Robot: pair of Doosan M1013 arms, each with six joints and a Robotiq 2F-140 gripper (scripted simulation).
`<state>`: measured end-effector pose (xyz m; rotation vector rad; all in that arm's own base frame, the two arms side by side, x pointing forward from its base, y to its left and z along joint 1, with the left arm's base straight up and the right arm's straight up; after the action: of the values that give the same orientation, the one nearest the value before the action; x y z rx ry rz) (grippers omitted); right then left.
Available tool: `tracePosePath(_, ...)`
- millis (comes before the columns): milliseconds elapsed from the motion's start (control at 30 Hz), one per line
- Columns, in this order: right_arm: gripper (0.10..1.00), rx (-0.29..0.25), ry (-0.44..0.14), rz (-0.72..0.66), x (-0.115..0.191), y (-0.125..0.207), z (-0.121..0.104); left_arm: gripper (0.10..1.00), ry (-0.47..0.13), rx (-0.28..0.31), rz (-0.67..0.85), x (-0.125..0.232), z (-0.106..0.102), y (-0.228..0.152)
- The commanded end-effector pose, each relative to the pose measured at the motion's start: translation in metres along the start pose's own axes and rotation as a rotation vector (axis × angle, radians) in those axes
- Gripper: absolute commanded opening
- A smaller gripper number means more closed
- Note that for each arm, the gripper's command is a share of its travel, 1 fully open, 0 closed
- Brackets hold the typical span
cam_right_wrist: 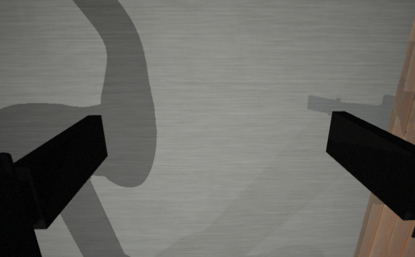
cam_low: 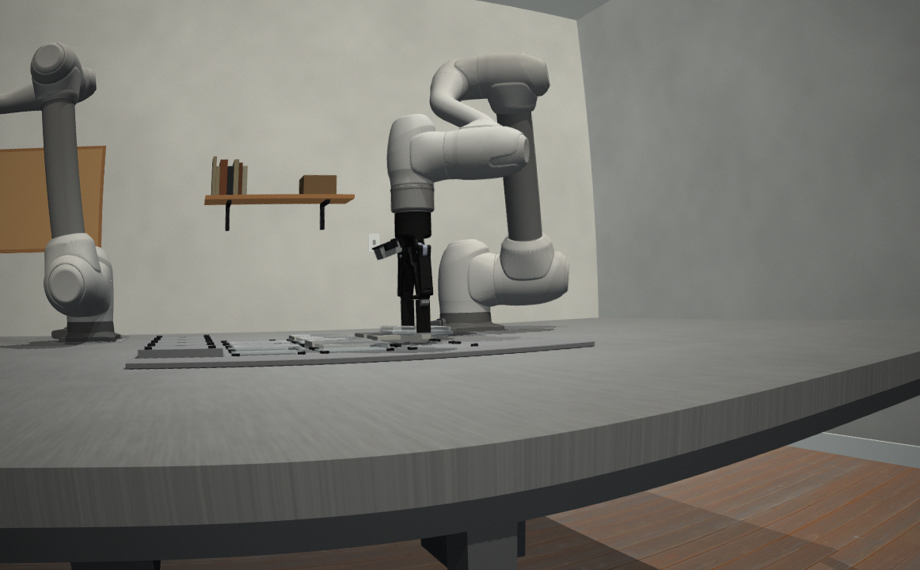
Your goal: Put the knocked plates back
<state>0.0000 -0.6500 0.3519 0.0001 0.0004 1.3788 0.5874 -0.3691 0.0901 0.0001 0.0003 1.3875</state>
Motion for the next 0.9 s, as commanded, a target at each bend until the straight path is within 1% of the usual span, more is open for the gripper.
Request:
tracePosePath(0,1.000,-0.001,0.001,0.000,-0.0001,-0.0001,0.0009,0.099,0.000,-0.001,0.000,-0.0003,-0.0023,-0.0004)
tracePosePath(67,1.000,-0.001,0.001,0.000,-0.0001,-0.0001,0.0009,0.099,0.000,-0.001,0.000,-0.0003,-0.0049,-0.0004)
tracePosePath(867,1.000,-0.001,0.001,0.000,-0.0001,-0.0001,0.0009,0.099,0.000,-0.001,0.000,-0.0004,-0.0050,-0.0005)
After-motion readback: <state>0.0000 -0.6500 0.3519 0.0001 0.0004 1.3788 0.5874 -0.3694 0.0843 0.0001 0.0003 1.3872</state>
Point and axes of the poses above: on each arm, the point where the finger pads meet when closed, its own z axis back along the fingers, its own y axis across the jaws, x = y × z, the point moved 3 cm from there along z, back along the fingers, and after that the axes turned 11 degrees about -z, right-handed, at the moved point
